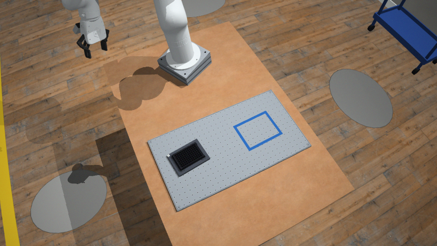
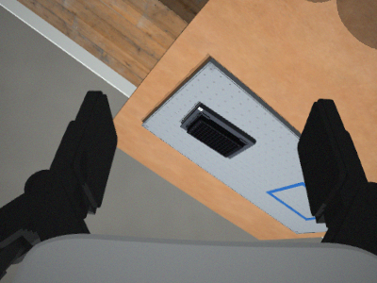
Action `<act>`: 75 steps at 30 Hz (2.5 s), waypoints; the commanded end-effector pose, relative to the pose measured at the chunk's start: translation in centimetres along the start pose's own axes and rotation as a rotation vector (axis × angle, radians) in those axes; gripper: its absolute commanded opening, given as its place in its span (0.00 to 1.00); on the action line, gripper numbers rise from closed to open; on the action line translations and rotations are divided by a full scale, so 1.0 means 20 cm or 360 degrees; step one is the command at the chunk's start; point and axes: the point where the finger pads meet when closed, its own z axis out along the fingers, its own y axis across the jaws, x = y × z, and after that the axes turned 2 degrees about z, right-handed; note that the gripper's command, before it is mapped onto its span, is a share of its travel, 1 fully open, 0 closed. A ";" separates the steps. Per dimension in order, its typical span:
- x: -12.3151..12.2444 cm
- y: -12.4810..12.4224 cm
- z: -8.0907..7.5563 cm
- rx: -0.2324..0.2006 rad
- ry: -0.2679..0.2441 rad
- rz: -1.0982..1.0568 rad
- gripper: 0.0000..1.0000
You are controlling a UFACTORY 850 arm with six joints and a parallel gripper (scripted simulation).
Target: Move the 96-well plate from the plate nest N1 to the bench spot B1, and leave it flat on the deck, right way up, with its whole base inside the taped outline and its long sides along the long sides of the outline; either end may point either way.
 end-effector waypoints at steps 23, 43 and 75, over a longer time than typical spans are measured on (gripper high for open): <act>-0.06 -0.05 0.08 -0.0090 -0.0031 -0.0071 1.00; -0.28 -0.18 0.36 -0.0340 -0.0082 -0.0310 1.00; -0.70 -0.32 0.75 -0.0568 -0.0072 -0.0696 1.00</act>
